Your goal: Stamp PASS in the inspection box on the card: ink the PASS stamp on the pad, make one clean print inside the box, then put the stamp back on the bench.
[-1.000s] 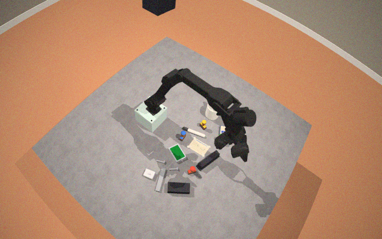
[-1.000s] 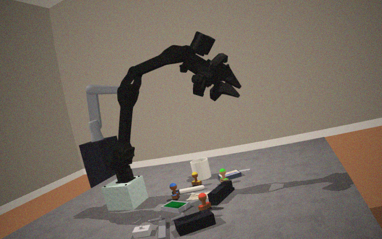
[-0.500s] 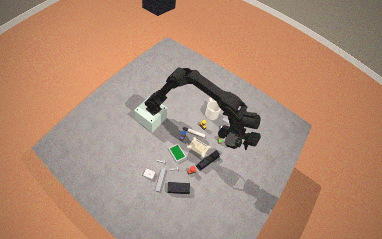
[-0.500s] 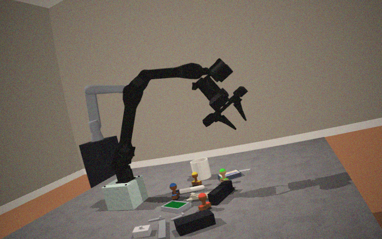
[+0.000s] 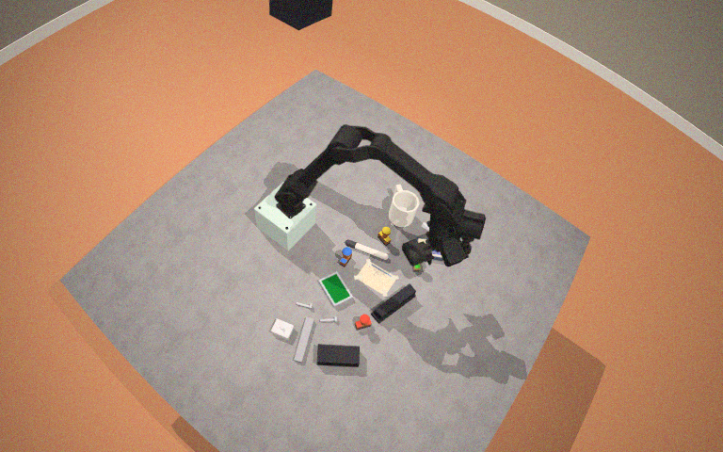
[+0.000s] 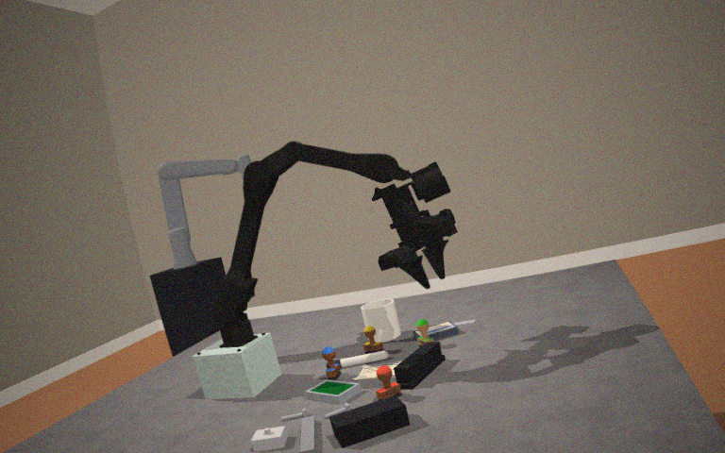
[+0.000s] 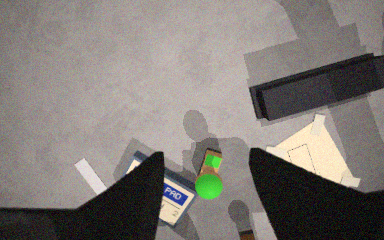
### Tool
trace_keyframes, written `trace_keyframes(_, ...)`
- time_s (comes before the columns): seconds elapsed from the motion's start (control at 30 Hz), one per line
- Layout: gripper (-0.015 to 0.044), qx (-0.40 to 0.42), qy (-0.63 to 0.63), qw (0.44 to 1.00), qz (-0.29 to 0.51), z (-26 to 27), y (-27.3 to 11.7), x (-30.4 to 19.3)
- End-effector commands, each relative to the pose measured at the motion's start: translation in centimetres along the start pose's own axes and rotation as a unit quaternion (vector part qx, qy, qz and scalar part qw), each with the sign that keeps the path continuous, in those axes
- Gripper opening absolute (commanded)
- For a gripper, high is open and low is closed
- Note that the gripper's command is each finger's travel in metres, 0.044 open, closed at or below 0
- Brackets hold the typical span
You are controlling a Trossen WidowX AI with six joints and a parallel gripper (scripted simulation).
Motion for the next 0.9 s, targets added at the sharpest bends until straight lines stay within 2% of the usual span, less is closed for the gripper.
trace_keyframes(0.0,0.0219,-0.015,-0.249,0.964,0.095,1.4,3.9,-4.7)
trace_keyframes(0.5,0.0219,-0.014,-0.266,0.959,0.1,1.9,4.3,-4.9)
trace_keyframes(0.87,0.0219,-0.014,-0.266,0.959,0.1,1.9,6.0,-5.1)
Point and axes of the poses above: the point midway between the two fingers, 35 mm back from their tips, its own y axis out along the fingers, its own z axis across the jaws, x = y × z, the point moved 9 cm from there along -y, back along the fingers, and after that the axes turned 13 degrees about -y, right-handed, at the moved point
